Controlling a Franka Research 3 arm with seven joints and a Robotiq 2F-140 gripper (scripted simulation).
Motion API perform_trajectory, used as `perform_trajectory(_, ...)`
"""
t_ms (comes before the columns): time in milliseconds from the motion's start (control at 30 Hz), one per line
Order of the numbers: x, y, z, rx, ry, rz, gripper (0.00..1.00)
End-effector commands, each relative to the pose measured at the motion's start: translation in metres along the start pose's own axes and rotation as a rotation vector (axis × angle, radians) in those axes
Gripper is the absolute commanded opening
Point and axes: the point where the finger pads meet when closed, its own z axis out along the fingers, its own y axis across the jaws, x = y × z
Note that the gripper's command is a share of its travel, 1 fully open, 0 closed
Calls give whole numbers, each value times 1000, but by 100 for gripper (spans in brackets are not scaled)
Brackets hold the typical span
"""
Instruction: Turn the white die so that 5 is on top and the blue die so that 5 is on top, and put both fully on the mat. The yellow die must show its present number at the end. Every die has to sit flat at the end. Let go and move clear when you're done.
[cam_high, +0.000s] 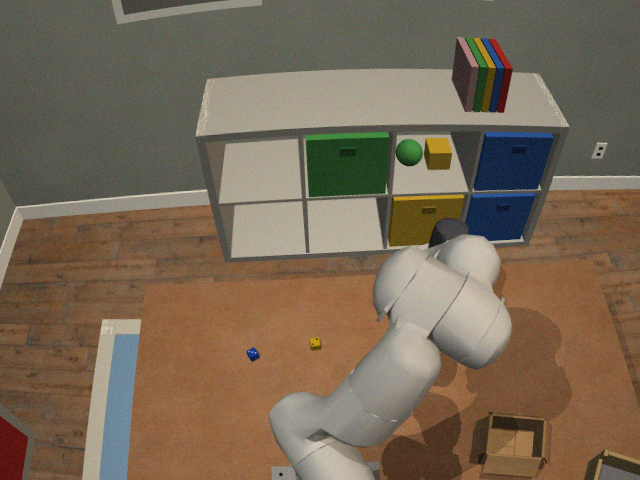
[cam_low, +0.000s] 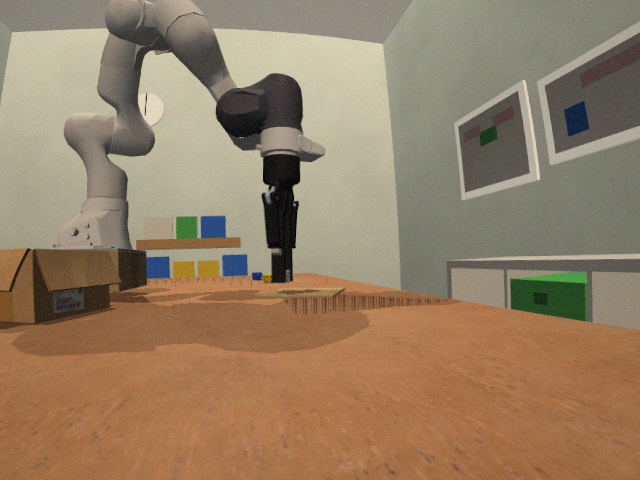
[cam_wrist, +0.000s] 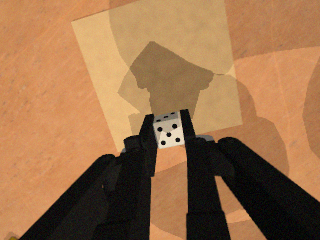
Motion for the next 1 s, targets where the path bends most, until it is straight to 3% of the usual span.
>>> perform_trajectory(0, 9, 0, 8, -2, 24, 22, 21)
perform_trajectory(967, 9, 0, 13, -2, 24, 22, 21)
